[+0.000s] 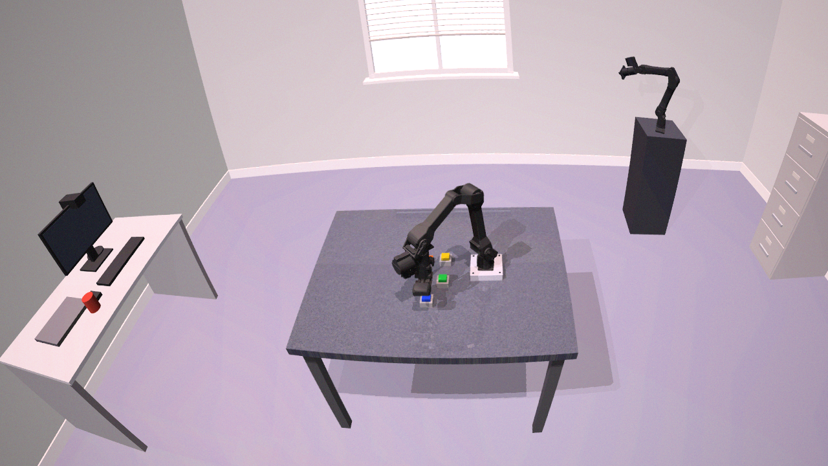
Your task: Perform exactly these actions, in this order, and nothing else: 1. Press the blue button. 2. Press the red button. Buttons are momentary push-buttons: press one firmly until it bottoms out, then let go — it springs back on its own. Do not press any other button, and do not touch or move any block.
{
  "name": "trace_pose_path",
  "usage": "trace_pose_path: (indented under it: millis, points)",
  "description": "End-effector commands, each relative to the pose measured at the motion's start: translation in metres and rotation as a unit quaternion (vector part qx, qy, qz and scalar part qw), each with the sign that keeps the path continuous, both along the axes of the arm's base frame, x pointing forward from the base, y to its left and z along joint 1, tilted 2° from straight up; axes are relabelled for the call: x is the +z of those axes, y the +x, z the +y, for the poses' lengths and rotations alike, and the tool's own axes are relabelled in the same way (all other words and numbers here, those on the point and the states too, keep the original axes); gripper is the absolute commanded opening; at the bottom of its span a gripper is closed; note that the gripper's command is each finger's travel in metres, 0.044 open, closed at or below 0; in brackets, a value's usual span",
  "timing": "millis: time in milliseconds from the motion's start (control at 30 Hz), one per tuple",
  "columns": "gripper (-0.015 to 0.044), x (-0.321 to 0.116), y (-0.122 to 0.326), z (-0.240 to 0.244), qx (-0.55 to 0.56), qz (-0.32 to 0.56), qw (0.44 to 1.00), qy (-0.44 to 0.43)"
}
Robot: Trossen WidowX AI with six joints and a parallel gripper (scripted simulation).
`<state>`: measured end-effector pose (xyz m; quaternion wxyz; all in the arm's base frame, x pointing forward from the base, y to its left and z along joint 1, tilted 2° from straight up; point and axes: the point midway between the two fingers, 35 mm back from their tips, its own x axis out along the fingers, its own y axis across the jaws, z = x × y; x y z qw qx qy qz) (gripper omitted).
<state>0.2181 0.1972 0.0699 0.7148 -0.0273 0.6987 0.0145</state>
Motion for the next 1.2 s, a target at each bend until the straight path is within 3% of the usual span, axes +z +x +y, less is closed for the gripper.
trace_pose_path:
  millis: [0, 1167]
  points:
    - [0.002, 0.0, 0.001, 0.0, 0.0, -0.003, 1.0, 0.0]
    - [0.002, -0.033, 0.002, -0.001, 0.0, -0.003, 1.0, 0.0]
